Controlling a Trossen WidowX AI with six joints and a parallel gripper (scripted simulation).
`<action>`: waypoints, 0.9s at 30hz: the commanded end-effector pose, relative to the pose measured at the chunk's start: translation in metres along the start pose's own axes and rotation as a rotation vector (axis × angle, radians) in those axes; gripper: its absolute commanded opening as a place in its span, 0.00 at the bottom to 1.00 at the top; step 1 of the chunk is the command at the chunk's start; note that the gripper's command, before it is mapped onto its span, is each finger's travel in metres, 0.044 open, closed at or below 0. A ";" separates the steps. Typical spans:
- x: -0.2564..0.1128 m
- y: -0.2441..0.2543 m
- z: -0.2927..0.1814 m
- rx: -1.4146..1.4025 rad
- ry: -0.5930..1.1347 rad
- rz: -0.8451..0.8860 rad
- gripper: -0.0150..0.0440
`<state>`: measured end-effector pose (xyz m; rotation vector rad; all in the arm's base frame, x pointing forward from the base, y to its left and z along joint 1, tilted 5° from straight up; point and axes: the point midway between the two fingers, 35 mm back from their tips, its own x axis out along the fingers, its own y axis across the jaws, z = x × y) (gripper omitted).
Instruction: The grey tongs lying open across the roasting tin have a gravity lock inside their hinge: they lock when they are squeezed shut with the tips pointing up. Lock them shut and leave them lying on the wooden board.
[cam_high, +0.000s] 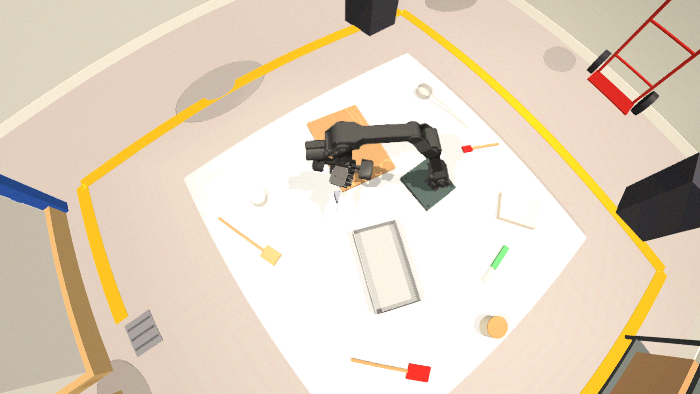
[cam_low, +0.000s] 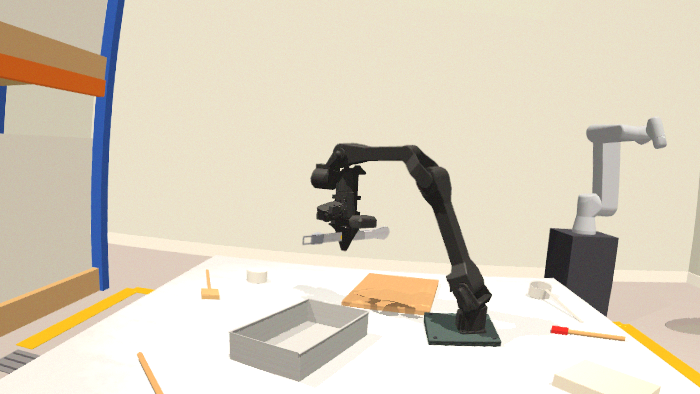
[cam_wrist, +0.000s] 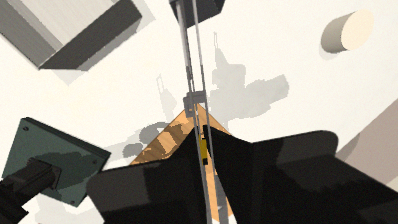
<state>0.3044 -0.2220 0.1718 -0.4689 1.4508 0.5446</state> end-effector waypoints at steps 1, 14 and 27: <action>-0.004 -0.007 -0.017 -0.052 -0.002 -0.012 0.00; -0.004 -0.022 -0.084 -0.324 0.008 -0.015 0.00; -0.005 -0.025 -0.151 -0.602 0.015 -0.012 0.00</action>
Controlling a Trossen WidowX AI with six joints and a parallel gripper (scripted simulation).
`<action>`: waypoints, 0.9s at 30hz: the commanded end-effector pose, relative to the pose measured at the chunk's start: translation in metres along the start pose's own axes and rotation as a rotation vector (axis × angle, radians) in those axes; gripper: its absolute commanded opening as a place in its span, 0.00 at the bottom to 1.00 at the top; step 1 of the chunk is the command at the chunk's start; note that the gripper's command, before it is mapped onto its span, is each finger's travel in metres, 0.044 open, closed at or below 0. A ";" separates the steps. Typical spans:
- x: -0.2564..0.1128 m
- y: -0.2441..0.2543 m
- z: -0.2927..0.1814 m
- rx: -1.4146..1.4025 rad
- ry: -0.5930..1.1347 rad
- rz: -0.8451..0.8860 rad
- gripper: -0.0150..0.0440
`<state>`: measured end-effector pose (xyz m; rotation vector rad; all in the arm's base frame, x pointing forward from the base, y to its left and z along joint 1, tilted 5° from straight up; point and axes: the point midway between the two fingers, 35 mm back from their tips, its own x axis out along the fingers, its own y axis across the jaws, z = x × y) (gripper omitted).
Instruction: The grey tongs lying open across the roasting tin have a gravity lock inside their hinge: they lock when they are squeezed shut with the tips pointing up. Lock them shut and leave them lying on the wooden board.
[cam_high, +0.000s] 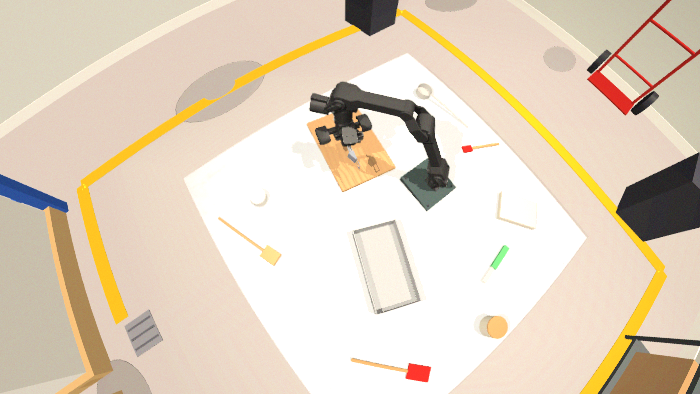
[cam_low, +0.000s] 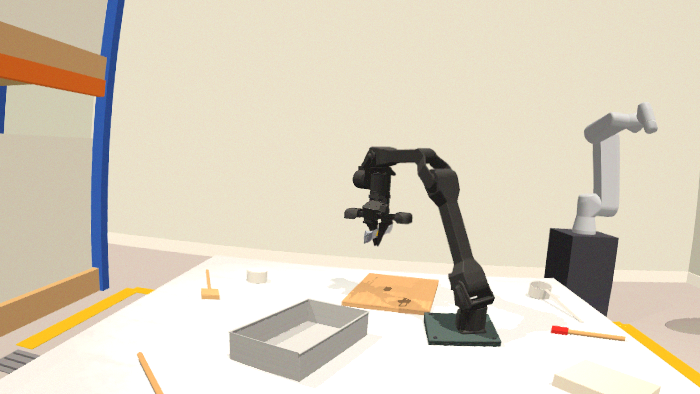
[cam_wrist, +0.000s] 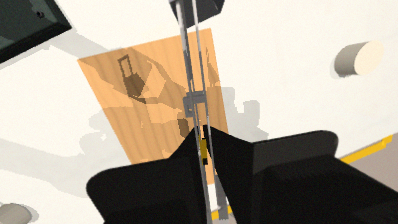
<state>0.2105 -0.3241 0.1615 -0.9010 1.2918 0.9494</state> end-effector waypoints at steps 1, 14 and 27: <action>-0.005 0.009 -0.017 -0.073 0.016 -0.007 0.00; -0.005 0.051 -0.067 -0.340 0.017 0.001 0.00; -0.003 0.049 -0.070 -0.355 0.056 0.000 0.00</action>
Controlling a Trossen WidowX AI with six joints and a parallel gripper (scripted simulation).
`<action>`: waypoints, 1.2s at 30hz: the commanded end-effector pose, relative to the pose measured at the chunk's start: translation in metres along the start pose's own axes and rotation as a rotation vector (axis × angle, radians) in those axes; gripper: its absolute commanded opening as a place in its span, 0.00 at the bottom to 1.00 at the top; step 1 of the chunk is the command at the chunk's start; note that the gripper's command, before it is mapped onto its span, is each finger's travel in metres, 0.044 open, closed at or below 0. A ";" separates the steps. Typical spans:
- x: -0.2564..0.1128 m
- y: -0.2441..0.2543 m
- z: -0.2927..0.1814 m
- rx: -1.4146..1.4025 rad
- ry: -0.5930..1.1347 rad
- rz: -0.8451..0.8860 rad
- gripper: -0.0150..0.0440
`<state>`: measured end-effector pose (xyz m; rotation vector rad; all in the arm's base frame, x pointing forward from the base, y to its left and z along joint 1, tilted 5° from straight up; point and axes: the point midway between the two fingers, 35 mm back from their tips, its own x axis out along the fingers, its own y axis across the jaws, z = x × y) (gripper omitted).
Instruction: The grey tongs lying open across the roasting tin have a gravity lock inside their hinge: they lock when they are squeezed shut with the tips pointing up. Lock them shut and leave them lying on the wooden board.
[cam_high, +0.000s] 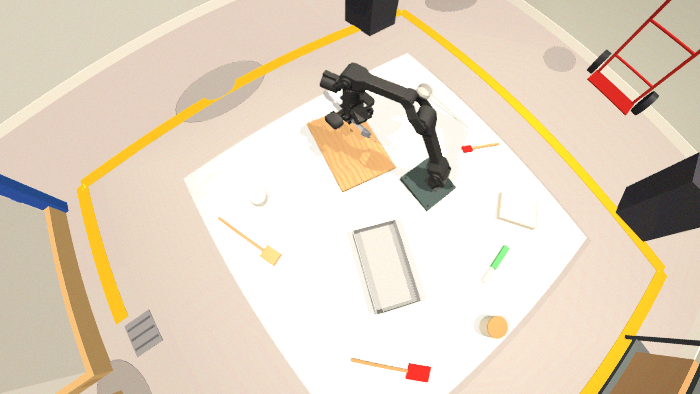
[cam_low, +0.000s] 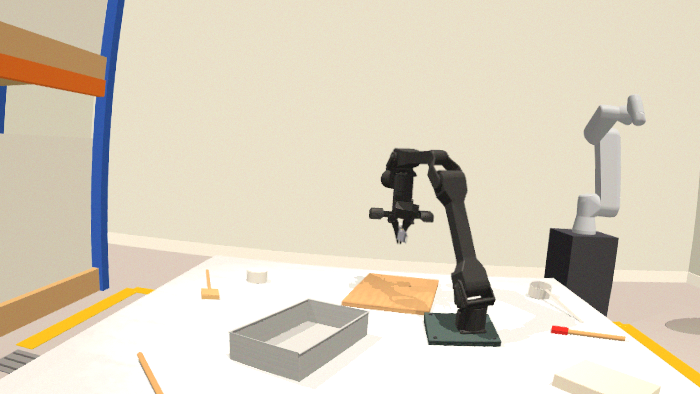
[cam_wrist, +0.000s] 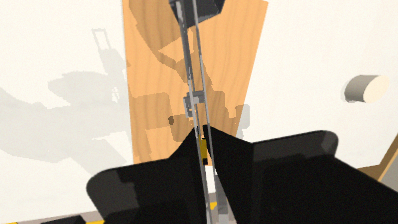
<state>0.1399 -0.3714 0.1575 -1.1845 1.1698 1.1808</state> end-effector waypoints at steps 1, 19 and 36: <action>0.000 -0.001 -0.001 -0.015 0.039 0.010 0.00; 0.009 -0.010 -0.014 -0.072 0.318 0.040 0.00; 0.012 -0.017 -0.016 -0.096 0.580 0.052 0.00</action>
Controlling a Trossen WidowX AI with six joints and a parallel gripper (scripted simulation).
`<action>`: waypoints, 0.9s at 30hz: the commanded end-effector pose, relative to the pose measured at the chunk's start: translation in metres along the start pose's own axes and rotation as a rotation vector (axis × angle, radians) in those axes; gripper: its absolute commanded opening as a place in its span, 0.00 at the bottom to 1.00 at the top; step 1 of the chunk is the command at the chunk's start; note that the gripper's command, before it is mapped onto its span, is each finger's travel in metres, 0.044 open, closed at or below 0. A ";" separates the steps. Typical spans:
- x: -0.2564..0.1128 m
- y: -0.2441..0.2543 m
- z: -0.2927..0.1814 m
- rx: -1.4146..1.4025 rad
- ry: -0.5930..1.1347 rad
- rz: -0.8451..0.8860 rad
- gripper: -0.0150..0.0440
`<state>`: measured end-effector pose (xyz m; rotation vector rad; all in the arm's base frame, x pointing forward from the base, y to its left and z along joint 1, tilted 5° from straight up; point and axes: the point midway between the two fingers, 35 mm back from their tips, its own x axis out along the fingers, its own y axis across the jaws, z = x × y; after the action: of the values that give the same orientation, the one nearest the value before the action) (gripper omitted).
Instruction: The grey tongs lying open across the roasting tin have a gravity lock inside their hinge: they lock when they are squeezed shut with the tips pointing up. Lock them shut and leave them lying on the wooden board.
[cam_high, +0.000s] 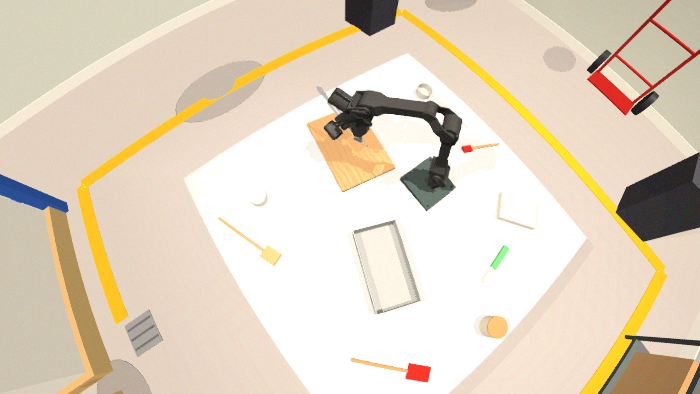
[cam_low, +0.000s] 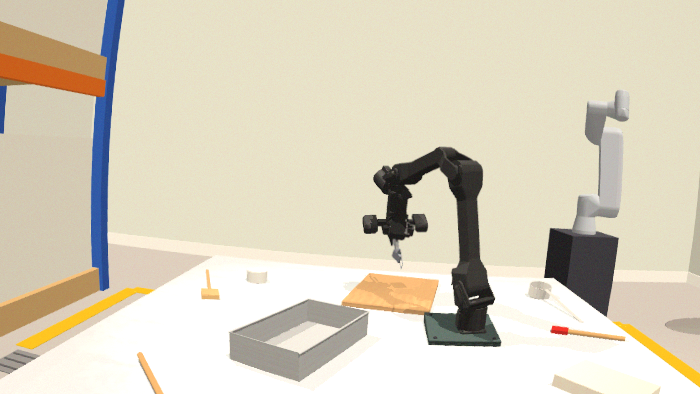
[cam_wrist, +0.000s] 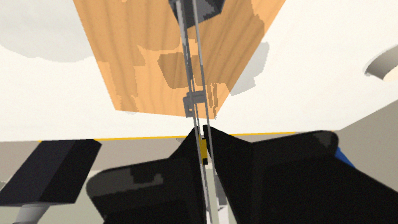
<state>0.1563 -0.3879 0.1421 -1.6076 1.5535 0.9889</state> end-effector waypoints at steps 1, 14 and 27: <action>-0.004 0.000 -0.001 -0.004 0.064 0.006 0.00; -0.009 -0.001 0.005 0.008 0.256 0.013 0.00; -0.019 0.002 0.016 0.039 0.439 0.015 0.00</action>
<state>0.1548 -0.3687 0.1464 -1.8516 1.8261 0.6742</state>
